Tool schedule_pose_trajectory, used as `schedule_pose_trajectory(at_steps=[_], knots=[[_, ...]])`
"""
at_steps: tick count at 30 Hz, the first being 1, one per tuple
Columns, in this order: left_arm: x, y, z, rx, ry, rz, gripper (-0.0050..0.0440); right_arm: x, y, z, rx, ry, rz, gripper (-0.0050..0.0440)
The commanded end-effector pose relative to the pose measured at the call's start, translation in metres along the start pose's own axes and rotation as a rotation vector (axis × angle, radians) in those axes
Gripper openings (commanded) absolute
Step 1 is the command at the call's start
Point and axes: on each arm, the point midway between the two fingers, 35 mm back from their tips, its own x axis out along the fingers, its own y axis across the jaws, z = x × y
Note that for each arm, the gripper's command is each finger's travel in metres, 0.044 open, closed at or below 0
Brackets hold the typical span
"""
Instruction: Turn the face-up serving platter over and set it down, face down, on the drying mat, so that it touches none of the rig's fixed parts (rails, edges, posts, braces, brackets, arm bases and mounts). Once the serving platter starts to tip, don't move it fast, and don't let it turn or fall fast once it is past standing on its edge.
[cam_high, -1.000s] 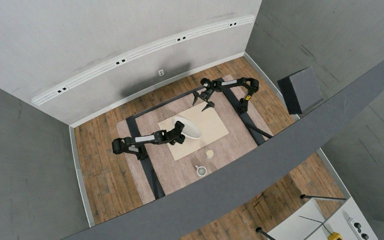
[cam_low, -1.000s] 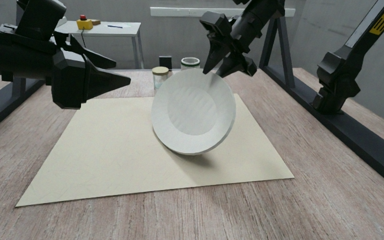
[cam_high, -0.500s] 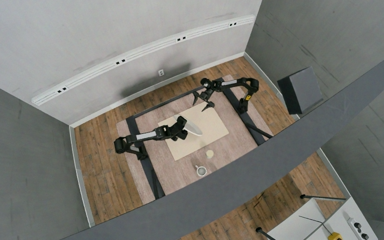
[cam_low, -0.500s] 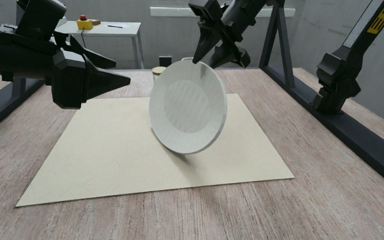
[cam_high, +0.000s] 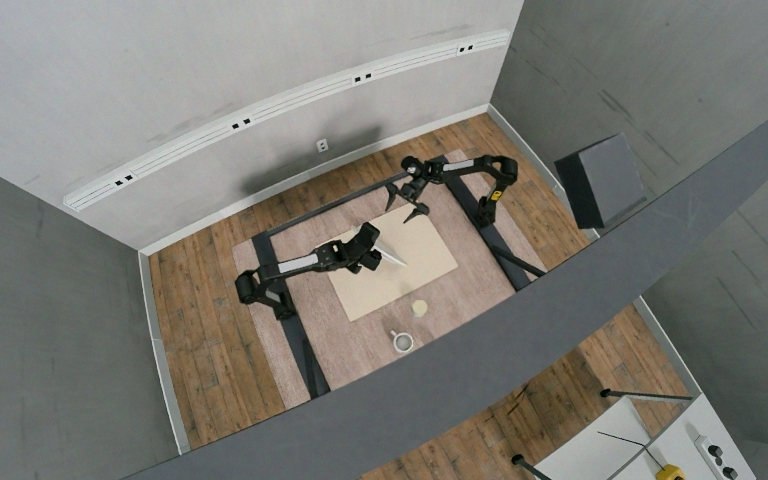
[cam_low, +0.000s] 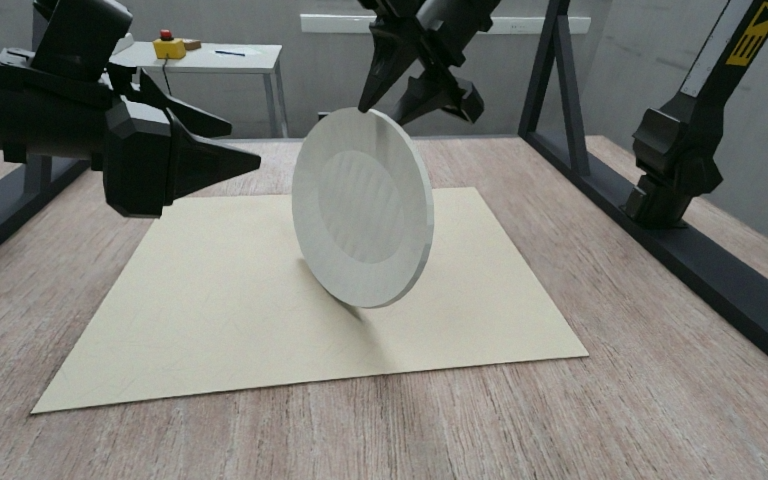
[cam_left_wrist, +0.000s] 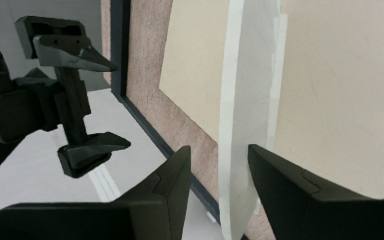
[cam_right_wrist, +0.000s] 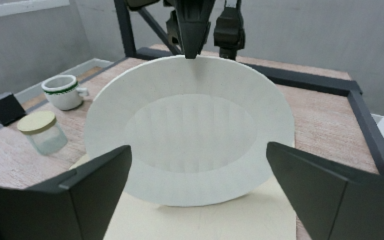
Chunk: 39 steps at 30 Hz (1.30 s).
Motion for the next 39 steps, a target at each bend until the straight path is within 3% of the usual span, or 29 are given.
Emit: schedule_pose_trajectory(at_steps=[1,16,19,39], knots=[[-0.004,0.014,-0.002,-0.015,-0.001,0.031,0.016,-0.005,0.001,0.012,-0.035,-0.019,-0.01,0.04],[0.015,0.053,-0.001,-0.007,-0.004,0.024,0.016,-0.006,0.001,0.009,-0.029,-0.016,-0.011,0.04],[0.013,0.047,-0.002,-0.009,0.0,0.022,0.016,-0.006,0.001,0.009,-0.028,-0.016,-0.011,0.04],[0.047,0.09,0.0,-0.003,-0.007,0.023,0.016,-0.007,-0.001,0.012,-0.034,-0.02,-0.013,0.04]])
